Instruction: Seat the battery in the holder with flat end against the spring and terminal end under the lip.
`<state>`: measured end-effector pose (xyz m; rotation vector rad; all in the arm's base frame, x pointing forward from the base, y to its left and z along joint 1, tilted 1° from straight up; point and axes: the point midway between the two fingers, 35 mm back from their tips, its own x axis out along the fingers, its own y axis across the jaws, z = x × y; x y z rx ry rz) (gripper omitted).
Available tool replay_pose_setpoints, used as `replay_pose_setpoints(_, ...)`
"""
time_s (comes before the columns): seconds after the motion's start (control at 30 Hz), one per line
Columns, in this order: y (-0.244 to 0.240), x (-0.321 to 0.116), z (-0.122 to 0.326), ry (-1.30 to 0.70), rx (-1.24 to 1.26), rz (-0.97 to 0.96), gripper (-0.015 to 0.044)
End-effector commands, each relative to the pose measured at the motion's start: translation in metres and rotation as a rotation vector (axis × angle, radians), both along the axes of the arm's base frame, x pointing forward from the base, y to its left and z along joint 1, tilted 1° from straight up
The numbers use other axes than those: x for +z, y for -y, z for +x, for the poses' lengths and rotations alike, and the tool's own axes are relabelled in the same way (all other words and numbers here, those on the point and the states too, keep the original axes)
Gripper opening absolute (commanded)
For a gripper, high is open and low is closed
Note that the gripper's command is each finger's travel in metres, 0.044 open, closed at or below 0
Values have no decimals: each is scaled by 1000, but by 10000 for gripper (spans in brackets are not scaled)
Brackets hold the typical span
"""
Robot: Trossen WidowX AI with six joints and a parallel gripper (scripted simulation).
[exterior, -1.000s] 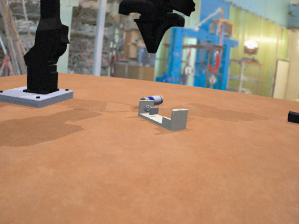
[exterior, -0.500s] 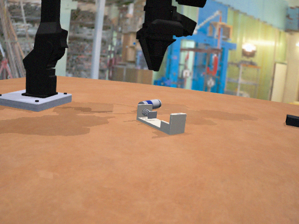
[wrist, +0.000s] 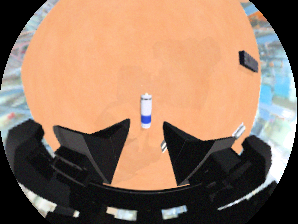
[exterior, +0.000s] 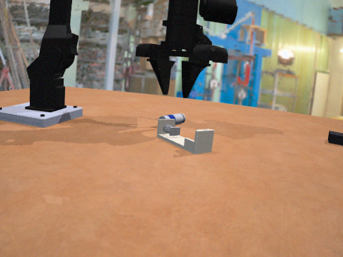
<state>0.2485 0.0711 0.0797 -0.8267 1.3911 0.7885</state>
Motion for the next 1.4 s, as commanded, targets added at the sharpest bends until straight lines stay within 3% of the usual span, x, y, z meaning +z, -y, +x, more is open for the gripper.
replay_pose_setpoints(0.0,0,-5,-1,-4,77,-6,228)
replay_pose_setpoints(1.27,0,-55,0,-4,77,-6,228)
replay_pose_setpoints(1.37,0,-55,0,-4,77,-6,150)
